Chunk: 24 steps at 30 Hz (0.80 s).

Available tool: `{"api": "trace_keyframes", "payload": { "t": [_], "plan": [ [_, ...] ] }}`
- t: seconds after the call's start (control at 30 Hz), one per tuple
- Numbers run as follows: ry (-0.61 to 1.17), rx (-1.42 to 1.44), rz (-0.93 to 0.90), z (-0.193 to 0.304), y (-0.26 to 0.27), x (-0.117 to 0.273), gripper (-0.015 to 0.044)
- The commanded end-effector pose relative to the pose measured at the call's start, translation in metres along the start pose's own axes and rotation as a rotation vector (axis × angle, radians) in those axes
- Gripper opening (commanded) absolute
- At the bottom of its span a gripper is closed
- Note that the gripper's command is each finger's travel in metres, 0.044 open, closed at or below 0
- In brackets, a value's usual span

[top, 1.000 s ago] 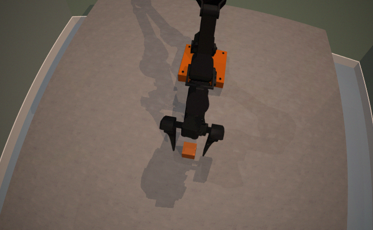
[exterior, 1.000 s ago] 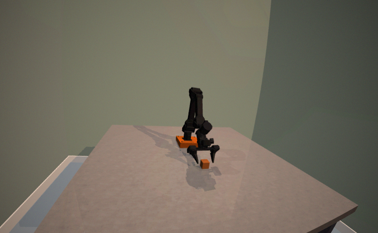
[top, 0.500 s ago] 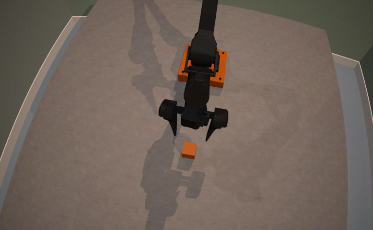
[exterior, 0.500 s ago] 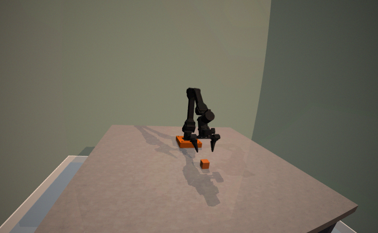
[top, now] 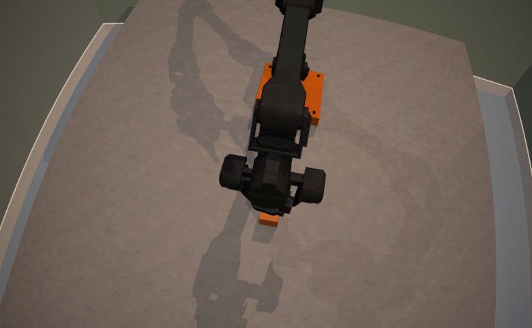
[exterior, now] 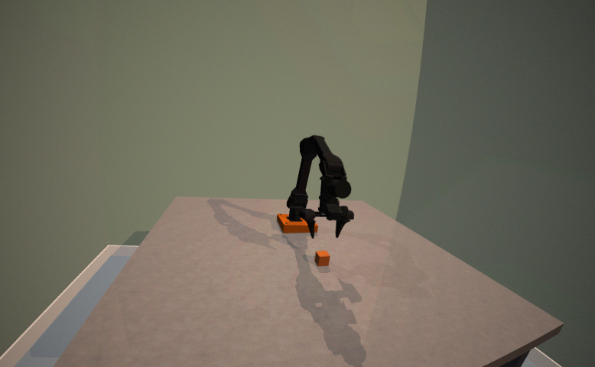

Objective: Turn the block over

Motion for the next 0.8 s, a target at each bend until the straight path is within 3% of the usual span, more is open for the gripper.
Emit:
{"api": "trace_keyframes", "payload": {
  "t": [0.0,0.2,0.33,0.77],
  "plan": [
    [0.121,0.002,0.021,-0.012,0.002,0.004,0.0440],
    [0.143,0.001,0.025,-0.014,0.002,0.002,0.0440],
    [0.143,0.001,0.025,-0.009,0.001,-0.029,0.0440],
    [0.143,0.001,0.025,-0.006,0.001,-0.046,0.0440]
  ]
}}
Point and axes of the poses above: the point midway between the two fingers, 35 mm back from their tips, its own x axis back along the fingers, its own y axis across the jaws, z = x × y, the point moved 4 cm from there along x, back along the fingers, and after that the axes turned 12 degrees about -x, right-handed, at the moved point
